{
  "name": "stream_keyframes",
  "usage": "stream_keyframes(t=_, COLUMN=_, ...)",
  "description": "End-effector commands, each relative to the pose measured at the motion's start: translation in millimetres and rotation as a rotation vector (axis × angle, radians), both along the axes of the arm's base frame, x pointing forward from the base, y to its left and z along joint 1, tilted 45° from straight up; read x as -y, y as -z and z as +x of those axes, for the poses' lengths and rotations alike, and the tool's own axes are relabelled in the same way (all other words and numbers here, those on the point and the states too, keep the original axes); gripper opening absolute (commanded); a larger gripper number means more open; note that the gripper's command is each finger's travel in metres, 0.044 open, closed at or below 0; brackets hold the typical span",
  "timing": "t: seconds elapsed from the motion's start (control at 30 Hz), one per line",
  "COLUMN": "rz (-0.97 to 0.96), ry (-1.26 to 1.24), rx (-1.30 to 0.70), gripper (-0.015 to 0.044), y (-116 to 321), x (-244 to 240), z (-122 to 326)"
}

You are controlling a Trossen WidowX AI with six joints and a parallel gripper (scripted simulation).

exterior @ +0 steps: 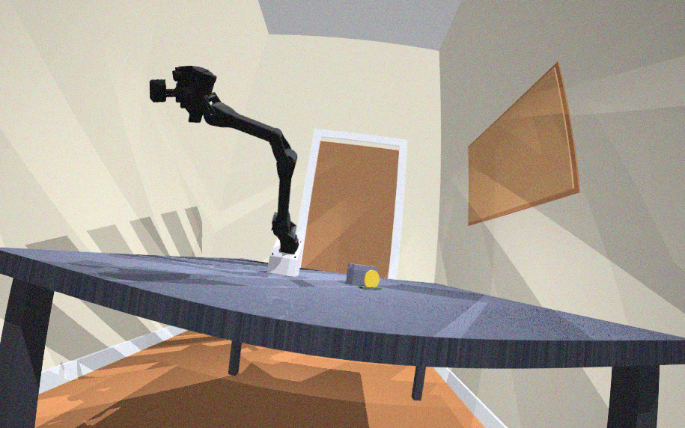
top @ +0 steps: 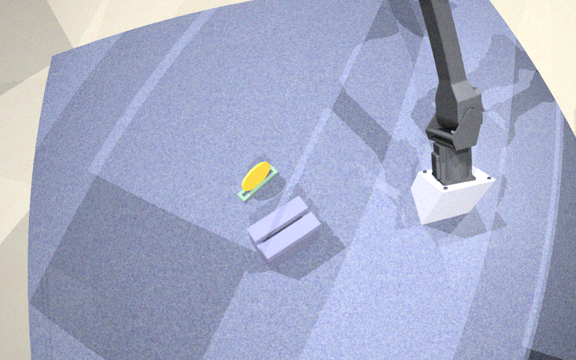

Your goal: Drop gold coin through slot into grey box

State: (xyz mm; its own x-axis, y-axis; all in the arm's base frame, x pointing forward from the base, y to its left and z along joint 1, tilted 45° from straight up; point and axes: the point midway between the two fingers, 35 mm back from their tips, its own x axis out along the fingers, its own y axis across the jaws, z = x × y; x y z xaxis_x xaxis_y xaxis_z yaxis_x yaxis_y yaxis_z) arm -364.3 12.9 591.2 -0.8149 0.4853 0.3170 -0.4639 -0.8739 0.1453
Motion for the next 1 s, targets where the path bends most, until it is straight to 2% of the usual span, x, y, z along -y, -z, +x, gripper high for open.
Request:
stream_keyframes(t=0.0, rz=0.002, ry=-0.002, rx=0.001, gripper=0.0374, y=0, x=1, z=0)
stream_keyframes(t=0.13, rz=0.040, ry=-0.051, rx=0.022, gripper=0.0269, y=4, x=25, z=0)
stream_keyframes(t=0.27, rz=0.097, ry=-0.207, rx=0.099, gripper=0.0164, y=23, x=86, z=-1)
stream_keyframes(t=0.43, rz=0.188, ry=-0.412, rx=0.187, gripper=0.0161, y=48, x=166, z=15)
stream_keyframes(t=0.6, rz=0.300, ry=-0.616, rx=0.259, gripper=0.0161, y=75, x=241, z=49)
stream_keyframes(t=0.97, rz=0.579, ry=-1.047, rx=0.375, gripper=0.0161, y=142, x=370, z=177)
